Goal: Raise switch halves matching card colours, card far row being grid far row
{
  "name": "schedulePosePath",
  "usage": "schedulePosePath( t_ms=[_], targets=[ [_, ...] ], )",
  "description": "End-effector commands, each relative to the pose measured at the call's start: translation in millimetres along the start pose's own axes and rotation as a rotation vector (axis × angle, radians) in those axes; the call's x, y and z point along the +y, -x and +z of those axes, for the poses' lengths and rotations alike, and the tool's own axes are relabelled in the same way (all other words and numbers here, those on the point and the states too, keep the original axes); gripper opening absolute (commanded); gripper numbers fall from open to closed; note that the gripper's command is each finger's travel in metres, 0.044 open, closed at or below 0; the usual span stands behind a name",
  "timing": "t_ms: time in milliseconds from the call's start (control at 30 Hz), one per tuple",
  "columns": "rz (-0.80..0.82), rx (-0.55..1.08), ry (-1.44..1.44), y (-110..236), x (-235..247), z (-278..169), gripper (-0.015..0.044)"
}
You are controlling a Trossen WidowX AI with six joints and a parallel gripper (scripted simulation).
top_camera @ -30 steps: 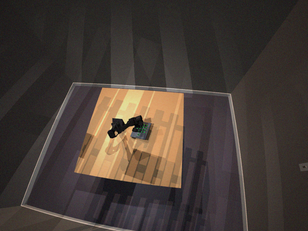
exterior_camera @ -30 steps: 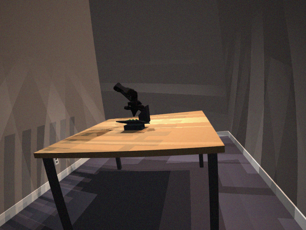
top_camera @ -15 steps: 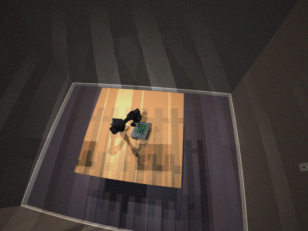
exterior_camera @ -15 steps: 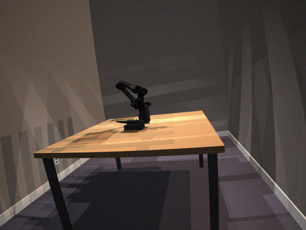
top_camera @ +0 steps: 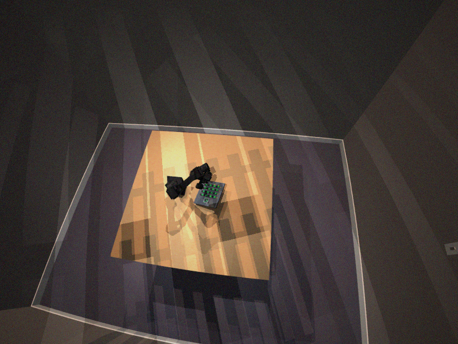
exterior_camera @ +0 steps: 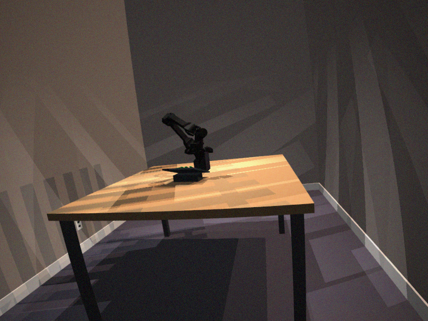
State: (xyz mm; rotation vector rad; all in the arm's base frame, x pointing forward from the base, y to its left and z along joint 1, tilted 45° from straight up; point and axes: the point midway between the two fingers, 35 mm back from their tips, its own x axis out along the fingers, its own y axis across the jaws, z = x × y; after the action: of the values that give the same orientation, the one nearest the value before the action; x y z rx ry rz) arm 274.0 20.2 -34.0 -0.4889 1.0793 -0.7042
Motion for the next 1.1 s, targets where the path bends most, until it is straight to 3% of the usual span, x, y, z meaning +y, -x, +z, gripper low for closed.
schedulePosePath(
  t_ms=[0, 1067],
  targets=[
    [-0.006, -0.001, 0.007, -4, 0, -2, 0.0000],
    [-0.007, -0.002, 0.007, -28, -1, -2, 0.0000]
  ],
)
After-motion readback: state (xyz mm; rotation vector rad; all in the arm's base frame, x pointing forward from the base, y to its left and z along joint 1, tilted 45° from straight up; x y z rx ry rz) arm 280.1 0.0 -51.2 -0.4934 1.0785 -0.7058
